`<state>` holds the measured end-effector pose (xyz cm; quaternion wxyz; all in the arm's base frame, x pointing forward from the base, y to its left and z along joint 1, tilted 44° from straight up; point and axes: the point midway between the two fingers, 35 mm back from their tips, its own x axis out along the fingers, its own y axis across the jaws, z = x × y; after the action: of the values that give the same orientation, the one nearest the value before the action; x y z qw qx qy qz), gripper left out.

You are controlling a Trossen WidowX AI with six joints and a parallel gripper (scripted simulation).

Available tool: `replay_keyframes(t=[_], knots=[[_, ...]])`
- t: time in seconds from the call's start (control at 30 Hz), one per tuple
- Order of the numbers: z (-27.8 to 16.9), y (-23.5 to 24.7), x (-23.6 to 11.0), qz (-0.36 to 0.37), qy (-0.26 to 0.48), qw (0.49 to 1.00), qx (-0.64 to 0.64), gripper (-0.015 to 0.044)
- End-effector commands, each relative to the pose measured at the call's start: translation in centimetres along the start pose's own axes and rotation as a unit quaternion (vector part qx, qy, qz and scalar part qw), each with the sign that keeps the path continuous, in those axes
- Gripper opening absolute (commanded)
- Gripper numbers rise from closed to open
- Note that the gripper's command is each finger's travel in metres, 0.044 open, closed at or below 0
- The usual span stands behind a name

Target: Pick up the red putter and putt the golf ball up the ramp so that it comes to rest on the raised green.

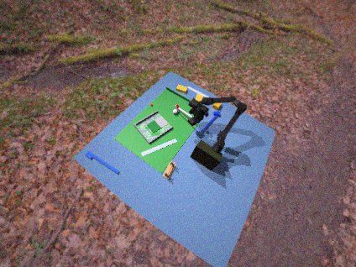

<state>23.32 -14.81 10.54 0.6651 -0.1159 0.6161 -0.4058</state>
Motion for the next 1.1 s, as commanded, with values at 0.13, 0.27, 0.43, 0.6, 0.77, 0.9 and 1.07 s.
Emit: replay_keyframes(t=[0.13, 0.27, 0.43, 0.6, 0.77, 0.9, 1.07], knots=[[-1.2, 6.8, 0.0, -0.007, -0.002, 1.000, -0.006, 0.0000], [-1.2, 6.9, -0.5, -0.006, -0.002, 1.000, -0.006, 0.0000], [-1.1, 7.0, -2.8, -0.004, -0.002, 1.000, -0.007, 0.0000], [-1.2, 7.0, -5.6, -0.005, -0.001, 1.000, -0.007, 0.0000], [-1.3, 7.0, -5.2, -0.007, 0.000, 1.000, -0.011, 0.0000], [-1.3, 7.0, -5.2, -0.007, 0.000, 1.000, -0.011, 0.0000], [-1.3, 7.0, -5.2, -0.007, 0.000, 1.000, -0.011, 0.0000]])
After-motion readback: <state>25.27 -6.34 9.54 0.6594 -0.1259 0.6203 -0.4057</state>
